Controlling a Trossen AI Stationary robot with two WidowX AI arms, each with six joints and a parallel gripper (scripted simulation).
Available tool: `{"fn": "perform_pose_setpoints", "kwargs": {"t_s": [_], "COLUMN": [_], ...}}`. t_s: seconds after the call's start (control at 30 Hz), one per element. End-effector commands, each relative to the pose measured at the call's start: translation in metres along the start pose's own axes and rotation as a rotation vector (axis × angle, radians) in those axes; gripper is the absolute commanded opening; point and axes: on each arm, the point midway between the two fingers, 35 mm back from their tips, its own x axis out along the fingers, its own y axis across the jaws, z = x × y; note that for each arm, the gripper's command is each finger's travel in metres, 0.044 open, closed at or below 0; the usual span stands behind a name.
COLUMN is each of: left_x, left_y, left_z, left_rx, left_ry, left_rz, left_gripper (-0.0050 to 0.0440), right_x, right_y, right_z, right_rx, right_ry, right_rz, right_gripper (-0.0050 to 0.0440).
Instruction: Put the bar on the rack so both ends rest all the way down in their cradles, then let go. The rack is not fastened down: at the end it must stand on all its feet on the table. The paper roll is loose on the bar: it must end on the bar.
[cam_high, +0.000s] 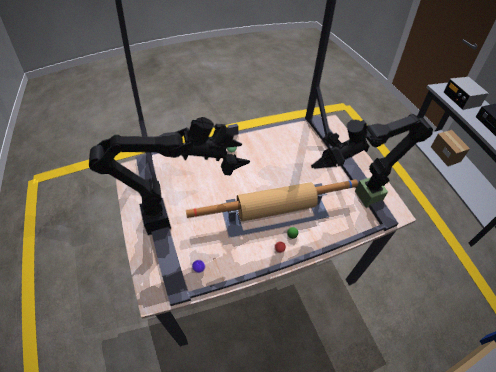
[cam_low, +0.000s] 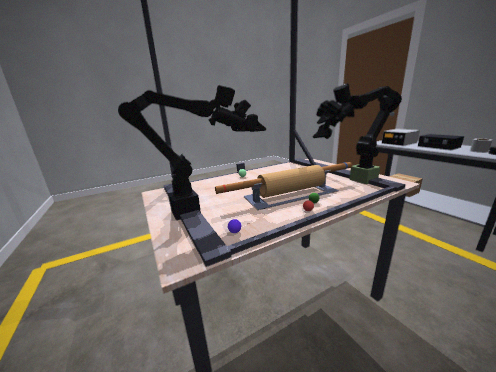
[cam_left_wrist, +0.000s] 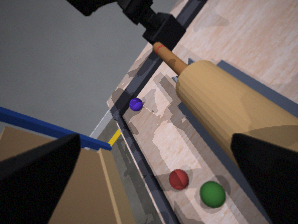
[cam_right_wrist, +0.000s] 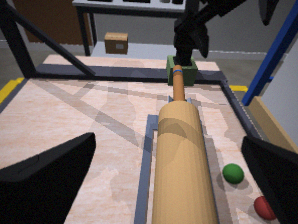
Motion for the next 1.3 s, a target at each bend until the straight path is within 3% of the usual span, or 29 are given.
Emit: {"fn": "perform_pose_setpoints", "kwargs": {"t_s": [0.0, 0.37, 0.53, 0.8, 1.27], "left_x": [-0.007, -0.026, -0.028, -0.051, -0.05], "left_y": [0.013, 0.049, 0.053, 0.078, 0.078], "left_z": [0.004, 0.02, 0.022, 0.033, 0.033], "left_rx": [-0.134, -0.574, -0.611, -0.924, -0.886], "left_ry": [-0.039, -0.226, -0.247, -0.44, -0.422], "left_rz": [0.075, 0.224, 0.235, 0.295, 0.29], "left_gripper": [0.044, 0.044, 0.044, 0.044, 0.044], "right_x": [-0.008, -0.027, -0.028, -0.051, -0.053], "right_y": [0.005, 0.018, 0.018, 0.029, 0.027], "right_z": [0.014, 0.051, 0.054, 0.08, 0.084], "right_rx": [0.004, 0.026, 0.027, 0.052, 0.046], "right_ry": [-0.078, -0.283, -0.296, -0.455, -0.461], "right_rz": [0.009, 0.045, 0.044, 0.083, 0.082], "right_gripper": [0.044, 0.044, 0.044, 0.044, 0.044]}}
